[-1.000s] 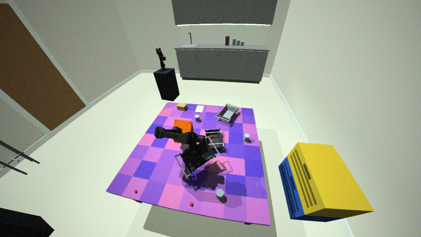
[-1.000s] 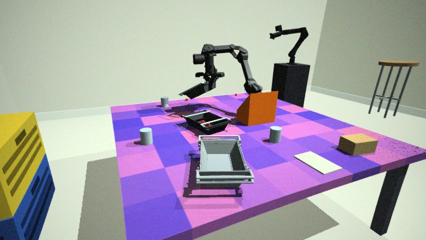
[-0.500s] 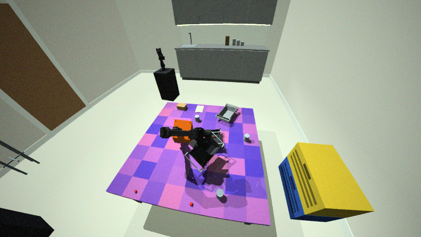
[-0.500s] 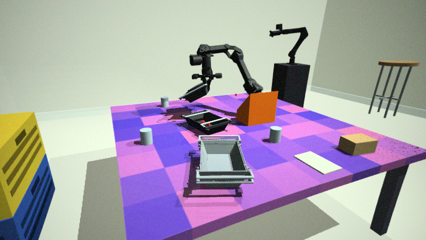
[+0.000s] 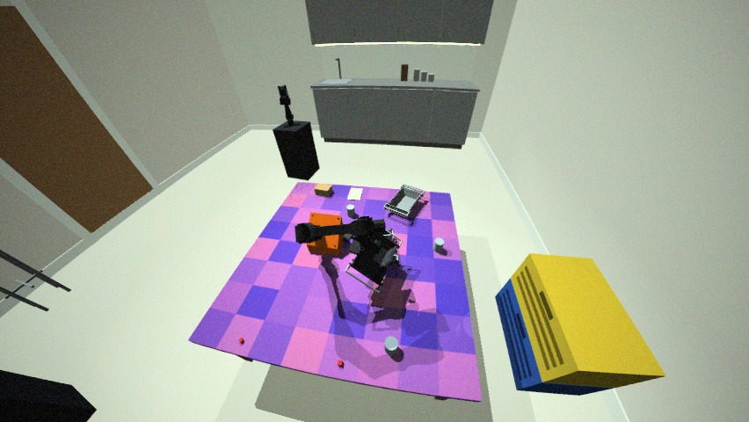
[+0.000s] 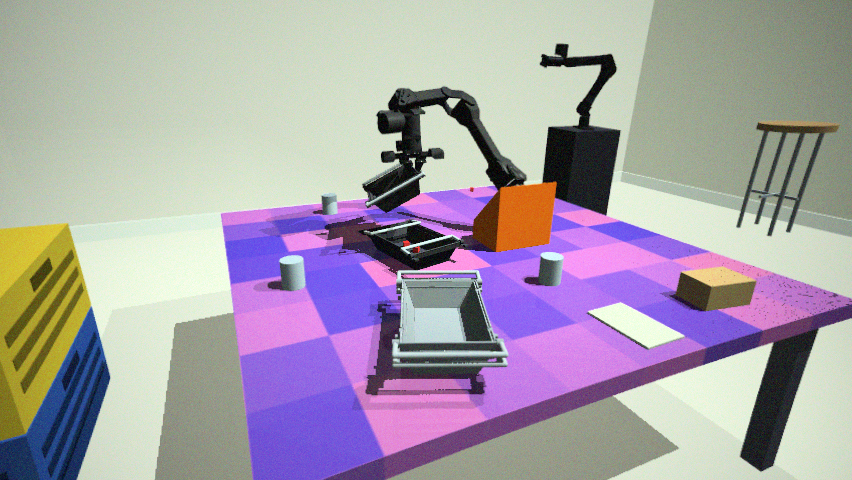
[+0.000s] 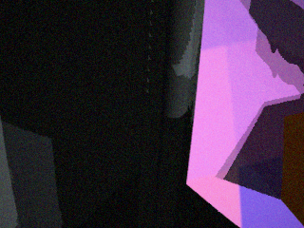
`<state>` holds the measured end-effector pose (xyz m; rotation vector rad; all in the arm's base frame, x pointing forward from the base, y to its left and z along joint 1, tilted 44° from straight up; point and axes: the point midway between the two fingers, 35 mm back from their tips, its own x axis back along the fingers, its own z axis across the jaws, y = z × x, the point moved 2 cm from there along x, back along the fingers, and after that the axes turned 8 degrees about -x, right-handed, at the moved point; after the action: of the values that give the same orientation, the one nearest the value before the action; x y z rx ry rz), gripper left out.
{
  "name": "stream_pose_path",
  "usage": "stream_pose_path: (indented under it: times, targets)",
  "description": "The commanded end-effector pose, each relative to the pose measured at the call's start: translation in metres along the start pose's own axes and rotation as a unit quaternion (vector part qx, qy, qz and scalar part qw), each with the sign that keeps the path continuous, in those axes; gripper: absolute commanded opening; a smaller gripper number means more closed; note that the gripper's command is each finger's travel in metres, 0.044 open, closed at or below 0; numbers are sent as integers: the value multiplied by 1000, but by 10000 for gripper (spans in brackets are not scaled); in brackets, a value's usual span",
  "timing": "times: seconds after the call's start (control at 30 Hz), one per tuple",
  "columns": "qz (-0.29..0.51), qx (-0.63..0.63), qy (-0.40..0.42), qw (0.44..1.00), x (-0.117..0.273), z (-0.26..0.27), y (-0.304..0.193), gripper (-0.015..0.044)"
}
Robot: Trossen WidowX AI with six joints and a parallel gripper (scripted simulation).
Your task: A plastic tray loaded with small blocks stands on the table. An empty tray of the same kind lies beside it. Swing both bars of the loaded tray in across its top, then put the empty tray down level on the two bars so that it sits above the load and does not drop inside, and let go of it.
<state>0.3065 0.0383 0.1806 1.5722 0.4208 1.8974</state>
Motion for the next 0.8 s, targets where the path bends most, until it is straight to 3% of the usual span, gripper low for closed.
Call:
stream_pose_path:
  times: [0.0, 0.77]
  targets:
    - [7, 37, 14, 999, 9, 1, -21, 0]
    - [-18, 229, 21, 973, 5, -24, -119, 0]
